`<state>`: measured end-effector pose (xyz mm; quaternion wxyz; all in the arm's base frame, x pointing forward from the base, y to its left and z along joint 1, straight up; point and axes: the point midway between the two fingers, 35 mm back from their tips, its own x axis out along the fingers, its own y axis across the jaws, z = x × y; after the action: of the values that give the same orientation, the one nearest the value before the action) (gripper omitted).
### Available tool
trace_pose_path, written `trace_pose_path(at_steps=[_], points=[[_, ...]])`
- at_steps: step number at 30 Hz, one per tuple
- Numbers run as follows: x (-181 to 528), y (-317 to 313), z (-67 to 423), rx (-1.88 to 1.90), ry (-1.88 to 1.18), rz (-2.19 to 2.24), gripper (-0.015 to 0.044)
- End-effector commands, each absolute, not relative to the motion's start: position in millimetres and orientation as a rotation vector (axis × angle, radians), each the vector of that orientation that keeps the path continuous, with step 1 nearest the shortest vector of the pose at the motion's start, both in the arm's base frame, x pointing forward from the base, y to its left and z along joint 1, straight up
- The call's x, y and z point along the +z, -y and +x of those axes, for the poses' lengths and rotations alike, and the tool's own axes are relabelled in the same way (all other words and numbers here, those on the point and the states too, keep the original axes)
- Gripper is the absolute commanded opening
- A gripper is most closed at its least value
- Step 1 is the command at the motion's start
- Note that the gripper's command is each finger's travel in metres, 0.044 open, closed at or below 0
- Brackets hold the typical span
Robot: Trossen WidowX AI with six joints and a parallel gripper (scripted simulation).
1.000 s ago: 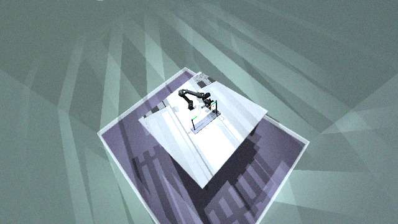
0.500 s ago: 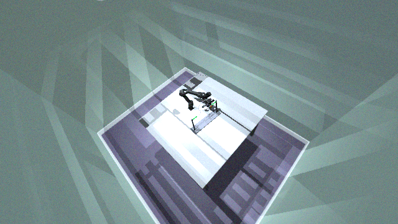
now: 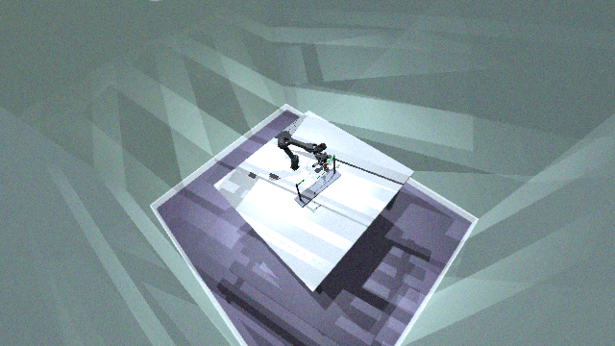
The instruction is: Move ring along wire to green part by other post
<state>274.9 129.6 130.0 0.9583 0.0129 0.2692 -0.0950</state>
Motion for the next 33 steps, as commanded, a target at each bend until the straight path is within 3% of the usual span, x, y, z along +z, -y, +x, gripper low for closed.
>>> trace_pose_path(at_steps=[1, 14, 26, 33], points=[[129, -129, 275, -0.195, -0.546, 0.028, -0.015], [129, -129, 275, -0.195, -0.546, 0.028, -0.015], [130, -130, 273, -0.194, -0.547, 0.026, 0.016], [140, -136, 254, -0.196, -0.554, 0.029, 0.016]])
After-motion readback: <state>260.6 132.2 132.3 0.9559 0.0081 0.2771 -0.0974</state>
